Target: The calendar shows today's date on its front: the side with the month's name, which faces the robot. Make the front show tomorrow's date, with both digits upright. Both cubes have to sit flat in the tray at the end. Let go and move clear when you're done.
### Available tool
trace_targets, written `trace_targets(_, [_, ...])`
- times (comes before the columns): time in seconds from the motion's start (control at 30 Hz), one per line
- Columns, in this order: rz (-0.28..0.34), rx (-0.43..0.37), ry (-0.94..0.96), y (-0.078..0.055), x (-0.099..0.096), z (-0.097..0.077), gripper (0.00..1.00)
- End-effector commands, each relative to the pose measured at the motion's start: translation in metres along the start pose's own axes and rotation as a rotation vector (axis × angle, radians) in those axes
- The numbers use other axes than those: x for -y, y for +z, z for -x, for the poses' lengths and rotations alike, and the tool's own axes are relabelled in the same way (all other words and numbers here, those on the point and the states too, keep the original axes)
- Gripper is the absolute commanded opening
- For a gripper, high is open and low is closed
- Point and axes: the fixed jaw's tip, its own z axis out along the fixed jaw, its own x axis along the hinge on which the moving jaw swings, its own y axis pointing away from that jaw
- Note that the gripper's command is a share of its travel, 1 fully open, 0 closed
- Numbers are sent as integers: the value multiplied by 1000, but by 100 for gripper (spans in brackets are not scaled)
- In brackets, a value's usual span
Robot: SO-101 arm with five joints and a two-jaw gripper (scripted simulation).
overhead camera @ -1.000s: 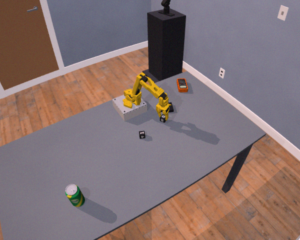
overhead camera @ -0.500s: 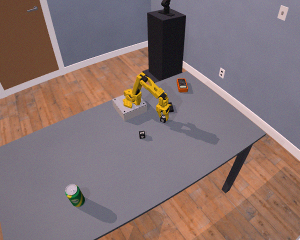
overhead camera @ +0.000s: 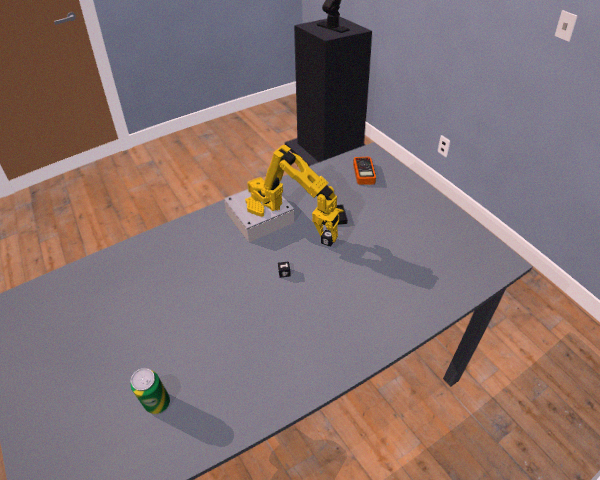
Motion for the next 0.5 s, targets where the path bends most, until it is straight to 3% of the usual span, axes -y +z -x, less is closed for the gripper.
trace_targets(0.0, [18,3,8,6,-4,-1,0])
trace_targets(0.47, [18,3,8,10,-4,-1,0])
